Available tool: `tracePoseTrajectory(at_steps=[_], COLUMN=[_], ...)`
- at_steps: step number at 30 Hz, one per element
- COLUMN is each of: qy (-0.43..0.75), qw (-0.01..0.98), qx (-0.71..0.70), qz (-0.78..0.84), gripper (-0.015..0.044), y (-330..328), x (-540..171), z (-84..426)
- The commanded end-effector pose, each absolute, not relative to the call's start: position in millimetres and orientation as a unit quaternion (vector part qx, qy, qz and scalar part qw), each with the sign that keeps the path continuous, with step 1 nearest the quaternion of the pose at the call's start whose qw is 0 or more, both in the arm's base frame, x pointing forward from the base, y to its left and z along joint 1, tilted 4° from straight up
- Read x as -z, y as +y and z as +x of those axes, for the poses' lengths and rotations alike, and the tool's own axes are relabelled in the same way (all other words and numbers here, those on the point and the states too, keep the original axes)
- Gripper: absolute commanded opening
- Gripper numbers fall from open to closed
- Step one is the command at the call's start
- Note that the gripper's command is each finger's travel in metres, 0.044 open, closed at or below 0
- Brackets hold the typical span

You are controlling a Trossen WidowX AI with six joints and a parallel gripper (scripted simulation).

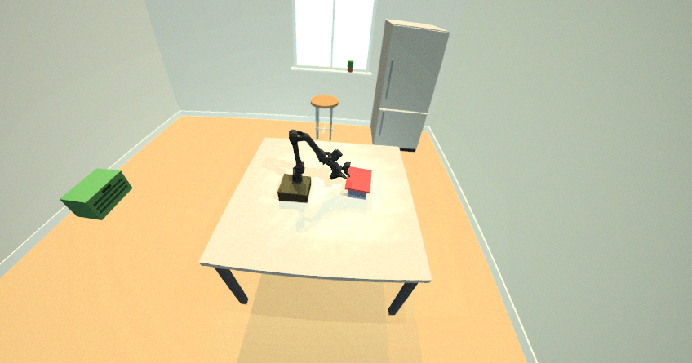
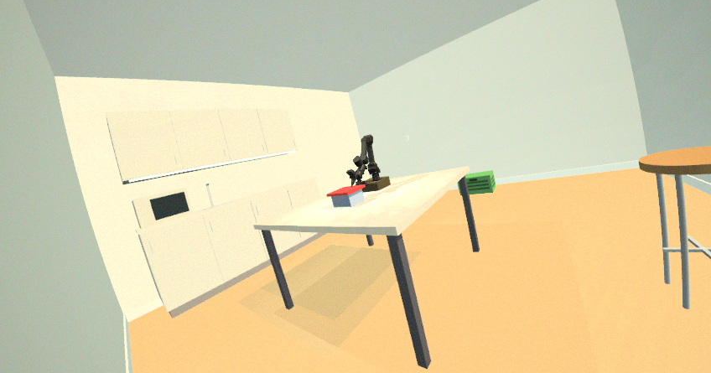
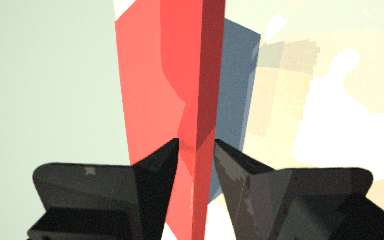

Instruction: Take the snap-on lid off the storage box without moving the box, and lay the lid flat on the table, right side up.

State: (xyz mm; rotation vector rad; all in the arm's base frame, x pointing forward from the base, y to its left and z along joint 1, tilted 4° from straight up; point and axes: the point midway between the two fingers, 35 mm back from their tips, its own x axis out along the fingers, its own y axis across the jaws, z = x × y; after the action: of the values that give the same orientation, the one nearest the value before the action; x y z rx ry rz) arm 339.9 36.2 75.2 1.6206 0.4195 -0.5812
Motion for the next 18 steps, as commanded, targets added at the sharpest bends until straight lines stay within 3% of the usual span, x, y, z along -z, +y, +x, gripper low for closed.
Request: tracePoseTrajectory(at_steps=[1, 18], qy=[0.182, 0.182], qw=[0.633, 0.633], qx=[0.251, 0.251], qz=[0.709, 0.709], gripper=[0.0000, 0.0000], y=[36.0, 35.7], x=[-79.0, -82.4], z=[339.8, 339.4])
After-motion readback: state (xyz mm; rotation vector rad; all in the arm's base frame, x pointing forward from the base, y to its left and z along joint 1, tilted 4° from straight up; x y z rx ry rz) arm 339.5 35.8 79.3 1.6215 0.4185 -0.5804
